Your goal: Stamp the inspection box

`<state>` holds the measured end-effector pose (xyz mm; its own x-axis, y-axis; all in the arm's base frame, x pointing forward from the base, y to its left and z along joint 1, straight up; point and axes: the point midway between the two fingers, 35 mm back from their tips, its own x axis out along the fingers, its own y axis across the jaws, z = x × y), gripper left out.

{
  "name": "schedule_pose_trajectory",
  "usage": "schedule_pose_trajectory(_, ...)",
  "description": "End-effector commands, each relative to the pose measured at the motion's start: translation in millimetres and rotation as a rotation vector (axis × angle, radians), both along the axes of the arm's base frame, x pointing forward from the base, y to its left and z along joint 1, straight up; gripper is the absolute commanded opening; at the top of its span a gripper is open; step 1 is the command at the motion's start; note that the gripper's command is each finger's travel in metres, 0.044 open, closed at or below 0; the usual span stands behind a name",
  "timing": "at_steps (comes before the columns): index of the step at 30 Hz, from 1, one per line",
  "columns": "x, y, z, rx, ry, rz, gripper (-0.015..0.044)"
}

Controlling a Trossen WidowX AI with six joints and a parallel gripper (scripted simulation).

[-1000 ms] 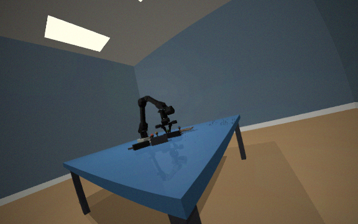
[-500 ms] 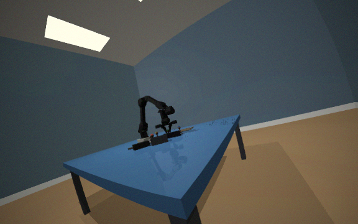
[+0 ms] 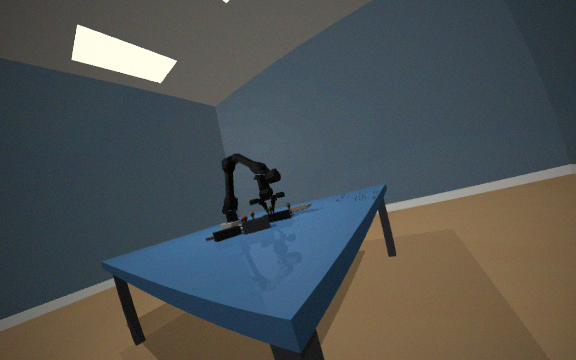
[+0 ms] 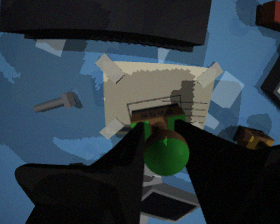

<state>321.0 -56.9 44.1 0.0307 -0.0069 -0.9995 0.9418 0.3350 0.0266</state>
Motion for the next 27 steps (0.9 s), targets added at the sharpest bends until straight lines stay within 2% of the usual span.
schedule_pose_trajectory(1,0.3,-1.0,5.2,-0.006,0.0,-0.004,0.0)
schedule_pose_trajectory(27,-0.2,-0.8,47.5,-0.006,0.0,-0.004,0.0)
